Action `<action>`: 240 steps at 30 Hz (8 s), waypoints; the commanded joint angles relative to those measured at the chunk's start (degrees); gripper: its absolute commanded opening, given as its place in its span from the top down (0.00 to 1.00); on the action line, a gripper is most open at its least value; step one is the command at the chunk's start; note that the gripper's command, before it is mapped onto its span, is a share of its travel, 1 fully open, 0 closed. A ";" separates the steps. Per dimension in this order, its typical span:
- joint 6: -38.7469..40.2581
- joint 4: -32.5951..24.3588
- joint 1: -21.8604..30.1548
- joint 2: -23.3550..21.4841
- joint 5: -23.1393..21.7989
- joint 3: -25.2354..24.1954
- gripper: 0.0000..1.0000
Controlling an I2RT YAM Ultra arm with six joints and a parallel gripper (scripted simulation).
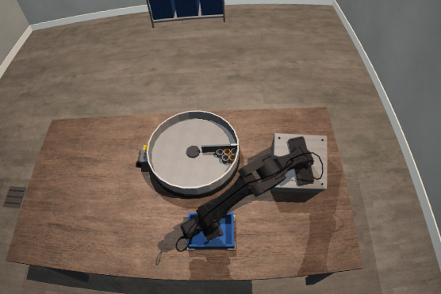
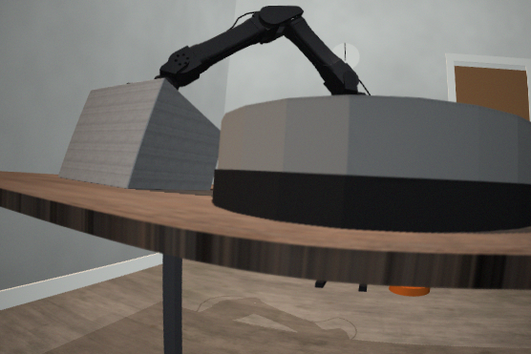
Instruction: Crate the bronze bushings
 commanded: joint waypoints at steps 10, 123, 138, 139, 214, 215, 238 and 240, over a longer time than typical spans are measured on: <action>0.45 -0.74 0.40 0.82 0.50 1.91 1.00; -0.57 -2.88 -0.89 -2.41 0.14 2.82 0.86; -2.57 -12.90 -2.91 -8.74 -0.71 6.15 0.86; -2.71 -13.64 -3.05 -9.08 -0.73 6.51 0.86; -3.48 -17.90 -3.82 -10.62 -0.76 8.88 0.86; -3.48 -17.90 -3.82 -10.62 -0.76 8.88 0.86; -3.68 -18.95 -4.01 -11.08 -0.79 9.39 0.86; -3.68 -18.95 -4.01 -11.09 -0.79 9.39 0.86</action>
